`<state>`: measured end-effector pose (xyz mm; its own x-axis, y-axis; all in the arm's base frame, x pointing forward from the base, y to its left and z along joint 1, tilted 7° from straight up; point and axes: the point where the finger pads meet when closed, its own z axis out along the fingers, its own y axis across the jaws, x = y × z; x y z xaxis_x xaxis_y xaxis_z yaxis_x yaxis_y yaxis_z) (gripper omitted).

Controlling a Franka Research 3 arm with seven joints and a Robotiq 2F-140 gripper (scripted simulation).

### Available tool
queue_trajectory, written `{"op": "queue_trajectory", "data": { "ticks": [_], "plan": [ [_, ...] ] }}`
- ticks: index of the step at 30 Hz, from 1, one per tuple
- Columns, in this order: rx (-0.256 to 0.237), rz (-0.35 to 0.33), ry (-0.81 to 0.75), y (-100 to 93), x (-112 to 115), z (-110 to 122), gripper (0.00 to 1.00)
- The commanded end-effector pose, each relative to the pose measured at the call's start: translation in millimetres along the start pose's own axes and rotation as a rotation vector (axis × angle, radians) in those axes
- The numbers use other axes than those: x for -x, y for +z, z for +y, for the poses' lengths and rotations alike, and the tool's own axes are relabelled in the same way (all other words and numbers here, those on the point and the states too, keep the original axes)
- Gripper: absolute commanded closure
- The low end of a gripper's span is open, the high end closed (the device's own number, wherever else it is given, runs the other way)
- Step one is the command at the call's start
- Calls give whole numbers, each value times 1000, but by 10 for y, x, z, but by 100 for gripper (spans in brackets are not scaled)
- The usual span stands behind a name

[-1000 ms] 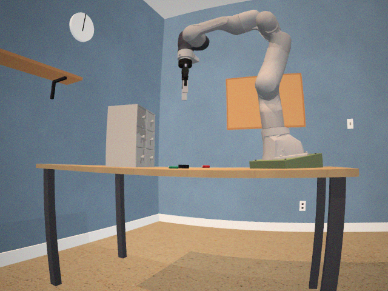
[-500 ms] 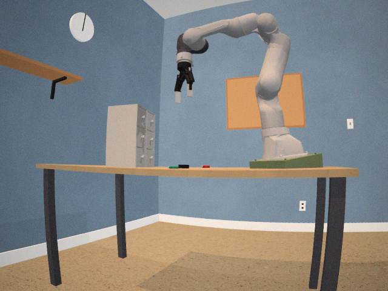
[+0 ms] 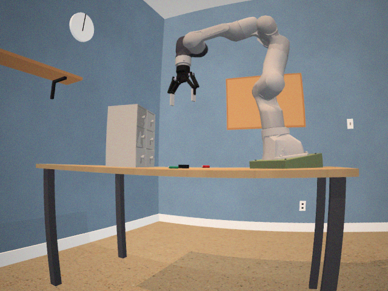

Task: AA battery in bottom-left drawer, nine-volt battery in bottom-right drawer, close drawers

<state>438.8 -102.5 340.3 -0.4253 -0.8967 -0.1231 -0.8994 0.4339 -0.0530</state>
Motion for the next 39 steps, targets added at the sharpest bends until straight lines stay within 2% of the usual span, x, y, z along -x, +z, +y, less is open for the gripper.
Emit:
{"op": "queue_trajectory", "data": {
  "ticks": [1,4,5,9,10,15,16,20,21,25,26,32,33,36,37,39],
  "plan": [
    [-8,5,-266,46,-5,-35,0],
    [-8,5,-266,46,-5,-35,0],
    [-8,6,-382,103,1,-48,0],
    [-8,6,-396,103,1,-48,0],
    [-7,6,-516,159,7,-59,0],
    [-7,7,-524,159,7,-59,0],
    [-7,7,-652,215,13,-70,0],
    [-7,7,-652,215,13,-70,0],
    [-6,8,-779,271,19,-80,0],
    [-6,8,-779,271,19,-80,0],
    [-6,9,-906,326,25,-89,0],
    [-6,9,-906,326,25,-89,0],
    [-5,10,-1034,382,31,-98,0],
    [-5,10,-1034,382,31,-98,0],
    [-4,10,-1161,438,36,-105,0],
    [-4,10,-1161,438,36,-105,0]
  ]
}}
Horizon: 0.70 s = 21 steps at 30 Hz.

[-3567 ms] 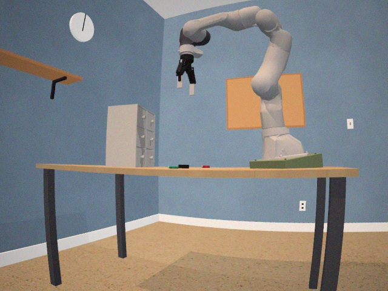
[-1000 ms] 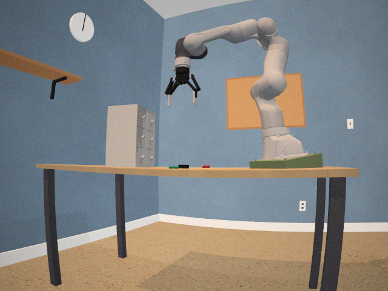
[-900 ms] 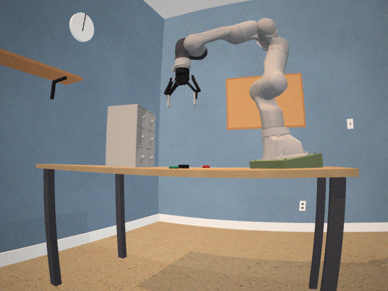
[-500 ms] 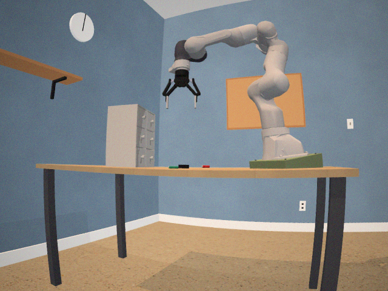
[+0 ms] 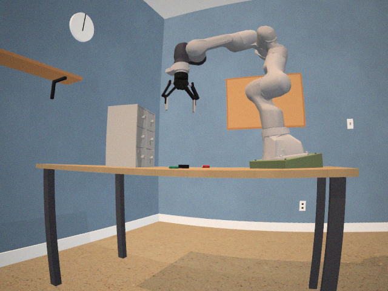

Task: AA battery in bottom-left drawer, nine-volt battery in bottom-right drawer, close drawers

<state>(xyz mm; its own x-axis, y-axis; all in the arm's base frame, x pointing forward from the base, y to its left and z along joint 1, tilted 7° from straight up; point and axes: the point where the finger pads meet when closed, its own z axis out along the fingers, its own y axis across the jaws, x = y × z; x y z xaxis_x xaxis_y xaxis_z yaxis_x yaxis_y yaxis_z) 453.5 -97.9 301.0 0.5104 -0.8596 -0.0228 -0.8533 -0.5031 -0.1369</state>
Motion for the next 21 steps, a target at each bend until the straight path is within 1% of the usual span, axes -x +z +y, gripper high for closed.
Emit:
{"op": "queue_trajectory", "data": {
  "ticks": [1,2,6,7,11,12,16,17,20,21],
  "plan": [
    [6,8,-181,30,-21,8,0],
    [7,8,-302,86,-23,0,0],
    [7,8,-309,86,-23,0,0],
    [8,8,-436,142,-25,-8,0],
    [8,8,-436,142,-25,-8,0],
    [9,8,-552,192,-25,-14,0],
    [9,8,-552,192,-25,-14,0],
    [10,7,-654,237,-26,-20,0],
    [10,7,-654,237,-26,-20,0],
    [11,7,-745,276,-25,-24,0]
  ]
}}
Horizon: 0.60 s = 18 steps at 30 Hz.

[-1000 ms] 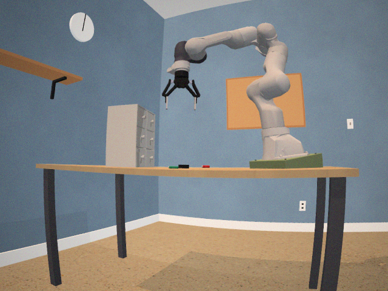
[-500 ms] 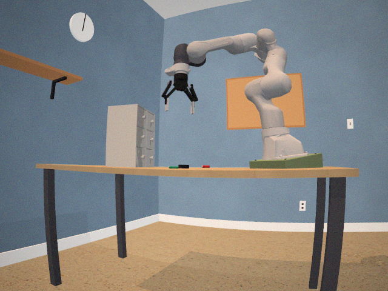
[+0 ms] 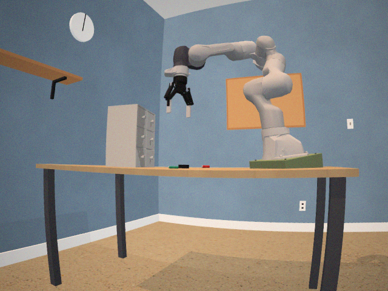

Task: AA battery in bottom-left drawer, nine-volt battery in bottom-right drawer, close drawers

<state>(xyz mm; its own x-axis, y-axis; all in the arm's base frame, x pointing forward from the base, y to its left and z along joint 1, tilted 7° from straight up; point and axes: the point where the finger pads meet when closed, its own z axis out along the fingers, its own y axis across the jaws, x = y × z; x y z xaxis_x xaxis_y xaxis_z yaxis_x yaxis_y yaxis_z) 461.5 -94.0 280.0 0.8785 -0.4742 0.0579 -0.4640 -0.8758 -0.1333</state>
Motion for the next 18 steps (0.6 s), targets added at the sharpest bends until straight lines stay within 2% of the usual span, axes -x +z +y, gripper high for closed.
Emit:
{"op": "queue_trajectory", "data": {
  "ticks": [1,3,4,7,8,10,11,18],
  "plan": [
    [16,-3,-199,57,7,37,0],
    [16,-3,-199,57,7,37,0],
    [16,-4,-277,91,5,33,0],
    [16,-4,-277,91,5,33,0],
    [17,-4,-344,120,4,31,0],
    [17,-4,-344,120,4,31,0],
    [17,-5,-399,144,4,28,0],
    [17,-5,-477,177,3,25,0]
  ]
}}
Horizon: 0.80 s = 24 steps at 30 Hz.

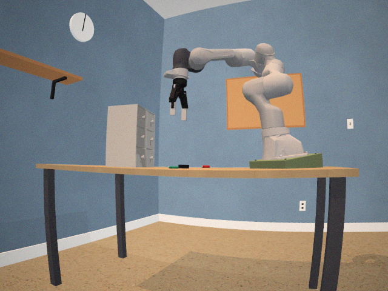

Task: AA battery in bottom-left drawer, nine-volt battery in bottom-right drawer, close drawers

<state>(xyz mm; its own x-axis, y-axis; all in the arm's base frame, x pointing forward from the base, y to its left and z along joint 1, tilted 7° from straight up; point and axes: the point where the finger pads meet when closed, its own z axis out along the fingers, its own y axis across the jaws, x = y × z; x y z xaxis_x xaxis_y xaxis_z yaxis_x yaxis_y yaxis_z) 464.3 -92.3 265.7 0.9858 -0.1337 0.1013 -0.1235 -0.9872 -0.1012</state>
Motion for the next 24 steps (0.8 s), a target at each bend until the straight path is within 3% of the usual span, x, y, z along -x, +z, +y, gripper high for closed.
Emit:
{"op": "queue_trajectory", "data": {
  "ticks": [1,13,24],
  "plan": [
    [13,-8,-139,41,23,27,0],
    [12,3,-166,67,9,25,0],
    [1,130,-166,215,-136,3,0]
  ]
}}
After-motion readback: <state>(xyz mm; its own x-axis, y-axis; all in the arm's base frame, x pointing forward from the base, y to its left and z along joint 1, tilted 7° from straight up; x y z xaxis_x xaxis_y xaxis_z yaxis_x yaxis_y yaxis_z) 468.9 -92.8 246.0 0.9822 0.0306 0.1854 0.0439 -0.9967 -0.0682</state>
